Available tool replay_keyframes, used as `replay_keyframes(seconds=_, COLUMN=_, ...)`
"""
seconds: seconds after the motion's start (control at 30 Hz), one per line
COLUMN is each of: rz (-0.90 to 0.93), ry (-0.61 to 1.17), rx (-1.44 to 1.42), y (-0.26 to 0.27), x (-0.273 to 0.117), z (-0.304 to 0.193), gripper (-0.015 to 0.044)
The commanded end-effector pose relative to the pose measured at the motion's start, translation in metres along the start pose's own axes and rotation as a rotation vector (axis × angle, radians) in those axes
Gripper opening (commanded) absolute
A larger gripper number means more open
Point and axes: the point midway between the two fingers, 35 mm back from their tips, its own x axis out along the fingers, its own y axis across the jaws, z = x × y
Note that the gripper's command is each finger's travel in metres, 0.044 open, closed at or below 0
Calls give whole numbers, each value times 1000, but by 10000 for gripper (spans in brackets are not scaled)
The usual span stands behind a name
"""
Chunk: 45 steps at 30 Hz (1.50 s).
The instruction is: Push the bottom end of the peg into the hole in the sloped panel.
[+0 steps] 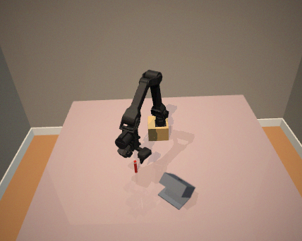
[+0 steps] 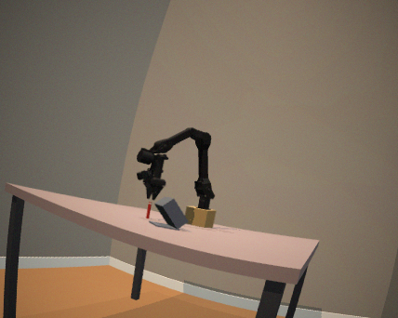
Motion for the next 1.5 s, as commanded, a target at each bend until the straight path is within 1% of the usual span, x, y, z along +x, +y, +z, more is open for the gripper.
replay_keyframes(seconds=0.0, rz=-8, ry=6, rx=-7, y=-1, x=9, z=-1, gripper=440)
replay_keyframes(seconds=0.93, rz=-8, ry=6, rx=-7, y=-2, x=54, z=-2, gripper=440)
replay_keyframes(seconds=1.1, rz=-8, ry=6, rx=-7, y=-2, x=57, z=-2, gripper=440)
replay_keyframes(seconds=1.47, rz=-1, ry=6, rx=-5, y=-1, x=53, z=-2, gripper=151)
